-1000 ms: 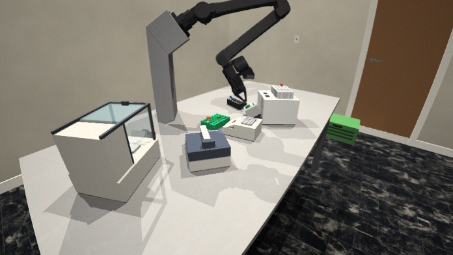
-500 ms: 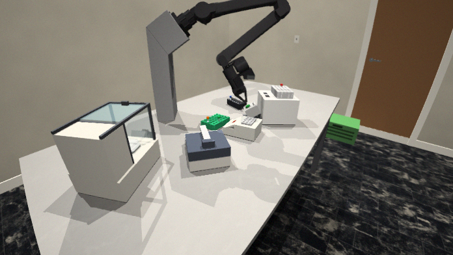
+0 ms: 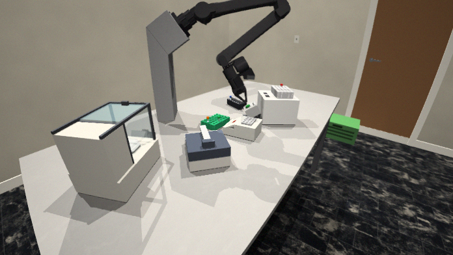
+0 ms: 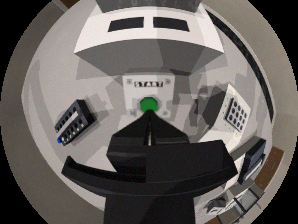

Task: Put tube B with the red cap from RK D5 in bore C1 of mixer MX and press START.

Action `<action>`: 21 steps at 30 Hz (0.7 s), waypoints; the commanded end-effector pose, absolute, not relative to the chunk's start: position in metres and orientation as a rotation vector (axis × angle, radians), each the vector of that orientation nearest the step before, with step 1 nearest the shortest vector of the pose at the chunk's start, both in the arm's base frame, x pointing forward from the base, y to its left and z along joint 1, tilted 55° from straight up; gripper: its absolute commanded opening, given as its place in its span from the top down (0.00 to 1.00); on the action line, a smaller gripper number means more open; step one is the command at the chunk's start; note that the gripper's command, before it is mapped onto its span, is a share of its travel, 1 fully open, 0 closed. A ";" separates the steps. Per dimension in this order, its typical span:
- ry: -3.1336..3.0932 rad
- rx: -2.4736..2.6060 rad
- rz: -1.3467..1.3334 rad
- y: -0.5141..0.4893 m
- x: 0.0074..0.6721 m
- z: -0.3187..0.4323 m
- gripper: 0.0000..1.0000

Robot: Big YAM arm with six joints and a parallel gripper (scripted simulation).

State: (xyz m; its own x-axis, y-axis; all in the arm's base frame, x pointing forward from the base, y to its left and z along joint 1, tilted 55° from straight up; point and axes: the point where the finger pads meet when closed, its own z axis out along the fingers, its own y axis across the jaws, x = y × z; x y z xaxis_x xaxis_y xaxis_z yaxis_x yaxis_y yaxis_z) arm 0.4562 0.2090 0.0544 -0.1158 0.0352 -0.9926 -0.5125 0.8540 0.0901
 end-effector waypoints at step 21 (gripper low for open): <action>1.644 -0.383 0.499 0.215 0.453 0.050 1.00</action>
State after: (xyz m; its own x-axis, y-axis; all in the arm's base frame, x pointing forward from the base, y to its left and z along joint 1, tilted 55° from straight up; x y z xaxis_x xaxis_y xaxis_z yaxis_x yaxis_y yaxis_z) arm 0.4571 0.2098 0.0542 -0.1164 0.0349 -0.9926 -0.5130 0.8536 0.0902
